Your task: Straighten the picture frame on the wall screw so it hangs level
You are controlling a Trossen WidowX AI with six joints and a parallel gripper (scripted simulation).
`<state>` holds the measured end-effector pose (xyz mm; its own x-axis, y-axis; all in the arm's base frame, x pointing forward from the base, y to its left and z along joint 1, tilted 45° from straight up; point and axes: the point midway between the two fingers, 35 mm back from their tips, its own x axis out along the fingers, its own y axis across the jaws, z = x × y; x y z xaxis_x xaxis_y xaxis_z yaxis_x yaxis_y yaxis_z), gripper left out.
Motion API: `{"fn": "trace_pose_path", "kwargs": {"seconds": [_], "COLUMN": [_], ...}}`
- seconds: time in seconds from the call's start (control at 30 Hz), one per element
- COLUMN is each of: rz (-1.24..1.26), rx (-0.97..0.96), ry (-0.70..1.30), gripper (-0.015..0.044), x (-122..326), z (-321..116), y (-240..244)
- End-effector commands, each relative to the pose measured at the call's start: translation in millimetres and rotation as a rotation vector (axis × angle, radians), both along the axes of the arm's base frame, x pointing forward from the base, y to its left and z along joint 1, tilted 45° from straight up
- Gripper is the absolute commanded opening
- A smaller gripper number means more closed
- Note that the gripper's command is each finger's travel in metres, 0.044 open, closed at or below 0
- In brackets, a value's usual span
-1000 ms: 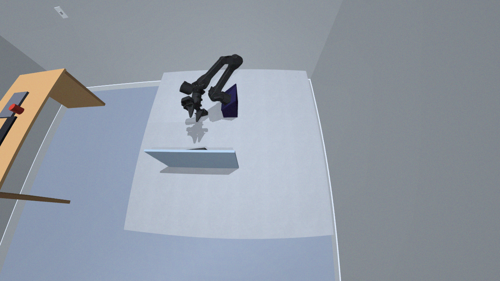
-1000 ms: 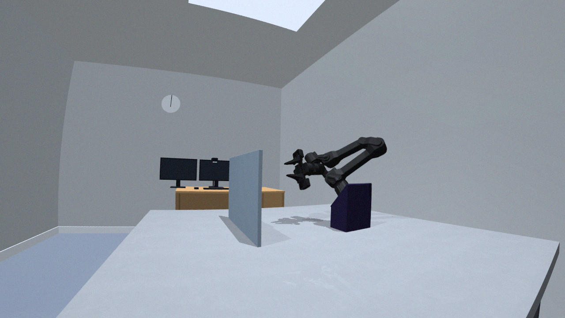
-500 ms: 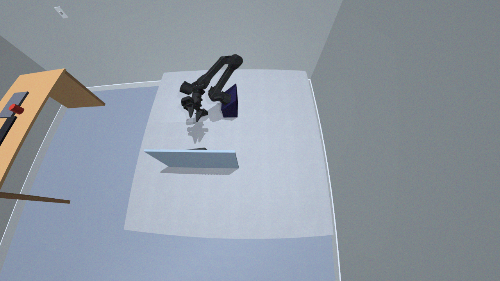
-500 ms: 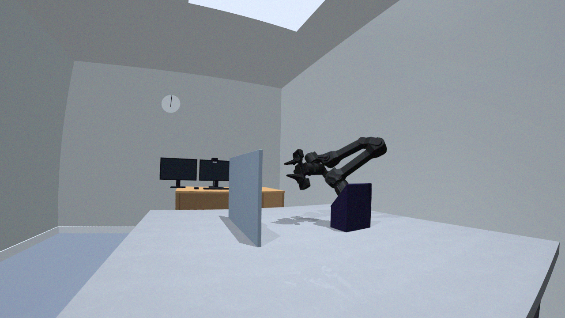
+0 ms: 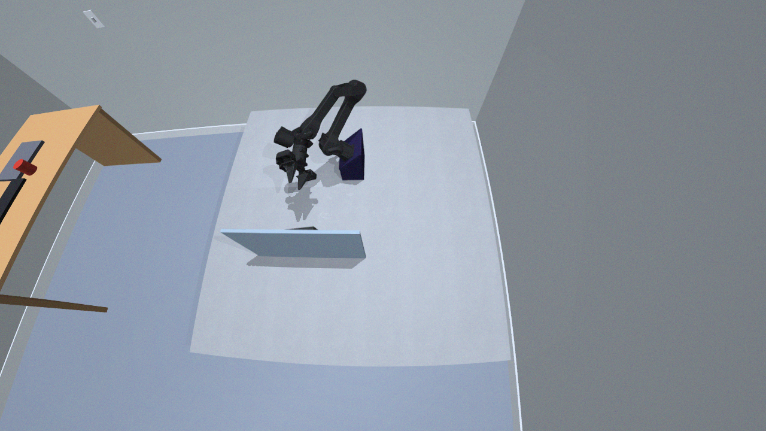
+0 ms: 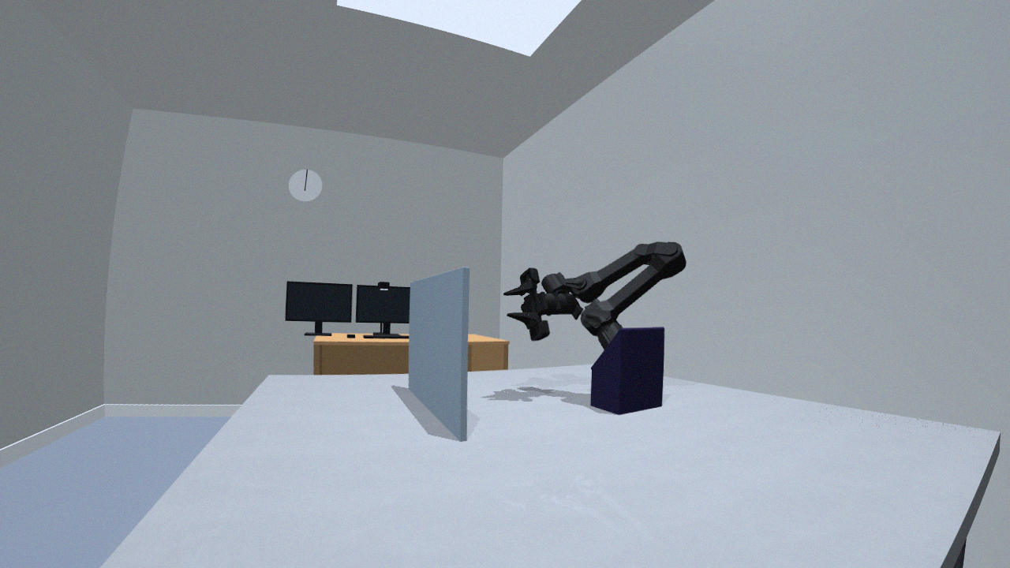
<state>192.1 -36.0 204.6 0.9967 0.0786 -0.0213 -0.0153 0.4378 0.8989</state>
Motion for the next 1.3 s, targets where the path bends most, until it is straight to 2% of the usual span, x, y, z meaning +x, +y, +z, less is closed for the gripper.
{"fn": "trace_pose_path", "kwargs": {"seconds": [0.0, 0.3, 0.87, 1.27], "rz": [0.000, -0.003, -0.004, -0.004], "rx": [-0.006, -0.042, -0.043, -0.042], "ry": [-0.003, -0.041, -0.044, -0.047], "gripper": [0.0260, 0.0260, 0.0260, 0.0260], "x": [18, 55, 59, 125], "z": [-8, -29, -35, -33], "y": [-11, -17, -11, -7]}}
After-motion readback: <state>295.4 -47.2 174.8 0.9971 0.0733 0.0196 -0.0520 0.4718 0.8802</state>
